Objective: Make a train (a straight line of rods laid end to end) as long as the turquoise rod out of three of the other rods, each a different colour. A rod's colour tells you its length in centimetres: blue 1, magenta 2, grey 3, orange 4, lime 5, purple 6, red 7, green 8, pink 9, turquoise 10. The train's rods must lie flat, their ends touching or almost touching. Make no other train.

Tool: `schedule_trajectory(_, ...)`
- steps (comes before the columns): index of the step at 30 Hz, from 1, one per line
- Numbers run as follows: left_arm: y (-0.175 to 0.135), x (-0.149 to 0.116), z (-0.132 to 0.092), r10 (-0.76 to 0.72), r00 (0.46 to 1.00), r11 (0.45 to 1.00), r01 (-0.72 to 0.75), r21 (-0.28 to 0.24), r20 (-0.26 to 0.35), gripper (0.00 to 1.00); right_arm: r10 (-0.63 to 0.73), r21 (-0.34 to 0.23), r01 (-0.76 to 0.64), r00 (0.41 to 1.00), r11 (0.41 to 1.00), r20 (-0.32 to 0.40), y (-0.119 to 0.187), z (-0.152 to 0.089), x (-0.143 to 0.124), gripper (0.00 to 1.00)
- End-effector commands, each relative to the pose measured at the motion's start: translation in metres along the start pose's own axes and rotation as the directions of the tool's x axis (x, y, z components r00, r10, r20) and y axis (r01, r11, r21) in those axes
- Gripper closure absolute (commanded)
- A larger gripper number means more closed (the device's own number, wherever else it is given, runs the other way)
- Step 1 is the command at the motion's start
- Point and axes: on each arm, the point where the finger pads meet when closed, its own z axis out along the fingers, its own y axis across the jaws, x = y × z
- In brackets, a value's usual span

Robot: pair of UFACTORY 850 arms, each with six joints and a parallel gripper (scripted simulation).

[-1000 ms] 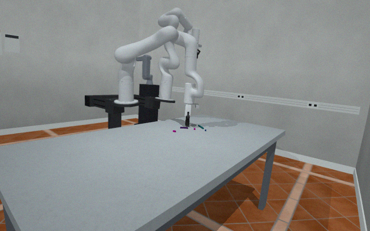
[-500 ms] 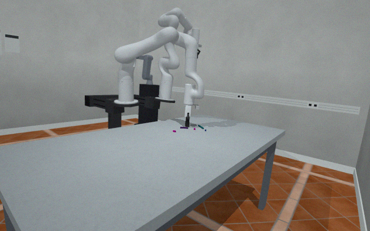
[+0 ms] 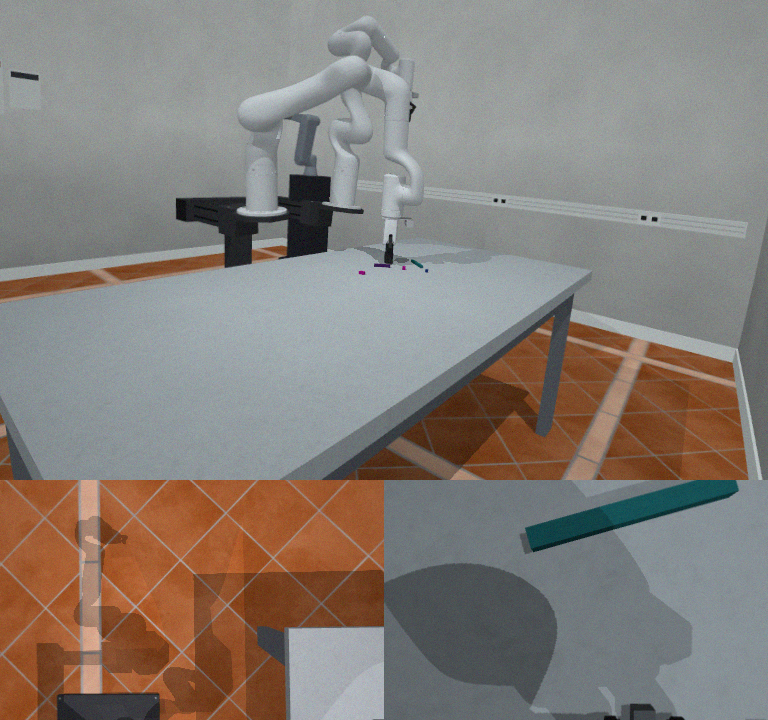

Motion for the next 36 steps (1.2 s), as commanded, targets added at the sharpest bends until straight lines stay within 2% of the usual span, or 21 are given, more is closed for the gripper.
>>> schedule_trajectory(1, 0.0, 0.0005, -0.001, 0.0, 1.0, 1.0, 0.0, 0.0, -0.002, 0.0, 0.0, 0.0, 0.0, 1.0, 1.0, -0.003, 0.0001, -0.0006, 0.001, 0.74)
schedule_trajectory(20, 0.0, 0.0005, -0.001, 0.0, 1.0, 1.0, 0.0, 0.0, -0.002, 0.0, 0.0, 0.0, 0.0, 1.0, 1.0, -0.003, 0.0001, -0.0006, 0.001, 0.74)
schedule_trajectory(21, 0.0, 0.0005, -0.001, 0.0, 1.0, 1.0, 0.0, 0.0, -0.002, 0.0, 0.0, 0.0, 0.0, 1.0, 1.0, -0.003, 0.0001, -0.0006, 0.001, 0.94)
schedule_trajectory(36, 0.0, 0.0005, -0.001, 0.0, 1.0, 1.0, 0.0, 0.0, -0.002, 0.0, 0.0, 0.0, 0.0, 1.0, 1.0, -0.003, 0.0001, -0.0006, 0.001, 0.94)
